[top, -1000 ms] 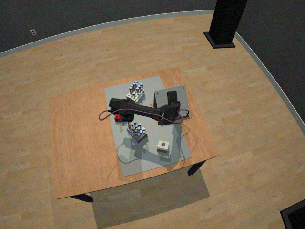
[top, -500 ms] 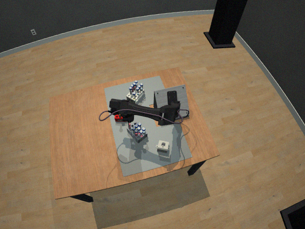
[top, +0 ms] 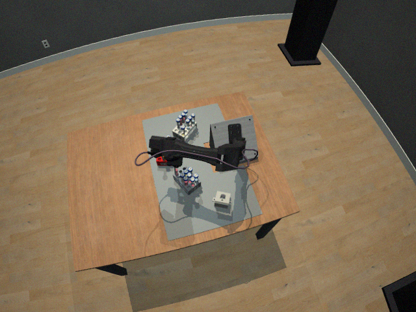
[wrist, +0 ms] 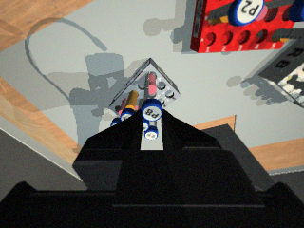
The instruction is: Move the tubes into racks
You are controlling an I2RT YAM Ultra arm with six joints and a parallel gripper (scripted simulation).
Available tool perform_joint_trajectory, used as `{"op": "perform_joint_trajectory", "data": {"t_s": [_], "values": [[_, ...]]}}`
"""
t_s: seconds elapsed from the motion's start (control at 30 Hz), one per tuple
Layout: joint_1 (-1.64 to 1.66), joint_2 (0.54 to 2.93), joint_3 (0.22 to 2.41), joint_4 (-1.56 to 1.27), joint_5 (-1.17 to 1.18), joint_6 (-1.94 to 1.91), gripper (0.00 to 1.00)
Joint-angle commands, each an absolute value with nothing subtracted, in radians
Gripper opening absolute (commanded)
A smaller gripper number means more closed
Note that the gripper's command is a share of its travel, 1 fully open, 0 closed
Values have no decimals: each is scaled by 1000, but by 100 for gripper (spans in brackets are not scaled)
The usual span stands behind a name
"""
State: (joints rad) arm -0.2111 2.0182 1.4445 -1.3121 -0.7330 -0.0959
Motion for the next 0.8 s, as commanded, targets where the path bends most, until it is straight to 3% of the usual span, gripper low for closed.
{"op": "perform_joint_trajectory", "data": {"t_s": [0.0, 0.77], "values": [[-213, 2006, 1424, -1287, -746, -83, 0], [-197, 2005, 1438, -1243, -752, -59, 0]]}}
